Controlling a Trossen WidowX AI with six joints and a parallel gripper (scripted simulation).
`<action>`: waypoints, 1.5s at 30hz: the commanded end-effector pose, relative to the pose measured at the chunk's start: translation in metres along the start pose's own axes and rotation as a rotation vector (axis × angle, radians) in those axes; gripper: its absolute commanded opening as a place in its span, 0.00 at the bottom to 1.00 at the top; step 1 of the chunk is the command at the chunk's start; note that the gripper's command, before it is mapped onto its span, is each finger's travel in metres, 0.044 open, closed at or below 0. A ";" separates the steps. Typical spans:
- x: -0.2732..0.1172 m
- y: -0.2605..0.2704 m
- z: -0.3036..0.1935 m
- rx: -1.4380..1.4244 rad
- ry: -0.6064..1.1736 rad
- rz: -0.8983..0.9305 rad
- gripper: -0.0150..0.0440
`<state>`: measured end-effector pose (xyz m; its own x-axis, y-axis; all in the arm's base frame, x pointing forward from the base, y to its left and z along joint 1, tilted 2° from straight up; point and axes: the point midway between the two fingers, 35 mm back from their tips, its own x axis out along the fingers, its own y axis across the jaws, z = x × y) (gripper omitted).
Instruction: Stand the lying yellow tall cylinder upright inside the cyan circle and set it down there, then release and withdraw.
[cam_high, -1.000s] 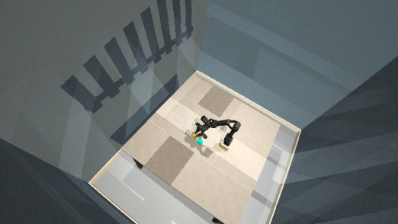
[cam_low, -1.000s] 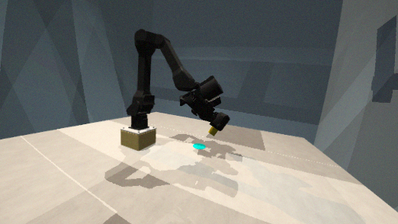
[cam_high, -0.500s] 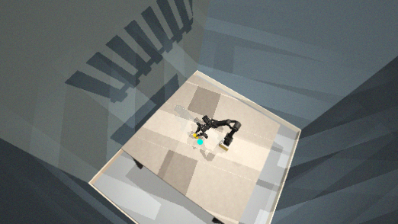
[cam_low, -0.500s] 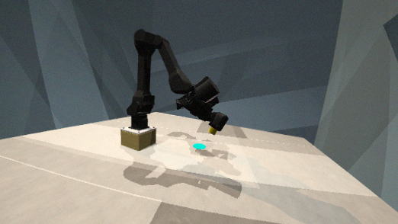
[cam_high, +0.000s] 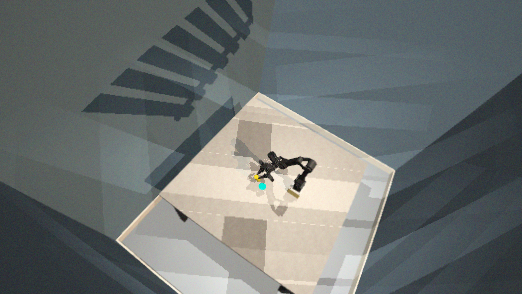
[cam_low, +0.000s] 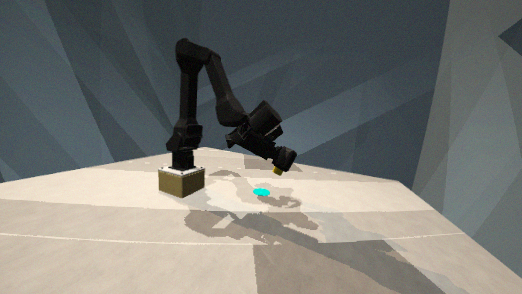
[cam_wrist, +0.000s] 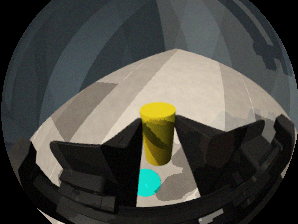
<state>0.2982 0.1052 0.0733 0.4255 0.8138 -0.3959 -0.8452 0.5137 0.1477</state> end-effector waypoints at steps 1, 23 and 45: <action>-0.003 0.002 -0.001 0.000 -0.028 0.008 0.43; -0.018 0.012 -0.001 -0.044 -0.142 0.032 0.43; -0.035 0.026 -0.002 -0.100 -0.243 0.061 0.43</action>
<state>0.2656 0.0905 0.0880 0.4329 0.8842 -0.1754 -0.8903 0.4499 0.0707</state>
